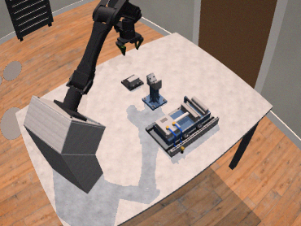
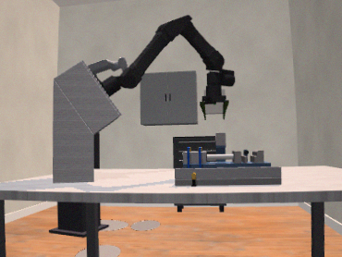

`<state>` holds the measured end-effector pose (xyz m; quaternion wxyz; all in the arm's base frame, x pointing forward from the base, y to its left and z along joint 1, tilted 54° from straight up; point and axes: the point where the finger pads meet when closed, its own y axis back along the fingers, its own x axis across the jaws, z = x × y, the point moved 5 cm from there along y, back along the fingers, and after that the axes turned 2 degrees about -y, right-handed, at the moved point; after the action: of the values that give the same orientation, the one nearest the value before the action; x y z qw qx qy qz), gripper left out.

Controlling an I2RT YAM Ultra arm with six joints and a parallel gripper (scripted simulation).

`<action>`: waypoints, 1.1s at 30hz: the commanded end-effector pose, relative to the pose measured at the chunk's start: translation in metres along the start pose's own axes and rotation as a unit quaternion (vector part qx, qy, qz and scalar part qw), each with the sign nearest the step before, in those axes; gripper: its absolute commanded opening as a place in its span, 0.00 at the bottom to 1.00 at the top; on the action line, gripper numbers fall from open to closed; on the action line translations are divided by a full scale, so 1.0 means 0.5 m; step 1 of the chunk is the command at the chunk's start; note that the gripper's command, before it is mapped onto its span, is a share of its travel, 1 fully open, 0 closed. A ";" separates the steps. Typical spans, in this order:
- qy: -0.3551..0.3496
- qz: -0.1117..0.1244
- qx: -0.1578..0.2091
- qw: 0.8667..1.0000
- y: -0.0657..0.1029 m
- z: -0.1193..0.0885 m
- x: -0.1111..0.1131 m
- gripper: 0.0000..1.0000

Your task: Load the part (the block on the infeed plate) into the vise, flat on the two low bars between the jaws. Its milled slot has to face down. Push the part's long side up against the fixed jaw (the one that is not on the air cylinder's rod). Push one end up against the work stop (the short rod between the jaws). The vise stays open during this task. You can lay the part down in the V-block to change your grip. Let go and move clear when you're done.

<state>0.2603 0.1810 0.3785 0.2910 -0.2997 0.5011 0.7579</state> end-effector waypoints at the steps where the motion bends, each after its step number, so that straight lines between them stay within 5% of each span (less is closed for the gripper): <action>1: -0.006 -0.022 -0.021 1.000 0.033 0.009 -0.023 0.81; 17: -0.005 -0.014 -0.012 1.000 0.007 0.008 -0.023 0.81; 22: -0.004 -0.023 -0.023 0.999 0.031 0.010 -0.024 0.81; 33: -0.001 -0.004 -0.006 1.000 -0.024 0.002 -0.009 0.81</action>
<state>0.2683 0.1845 0.3734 0.2902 -0.2987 0.5023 0.7578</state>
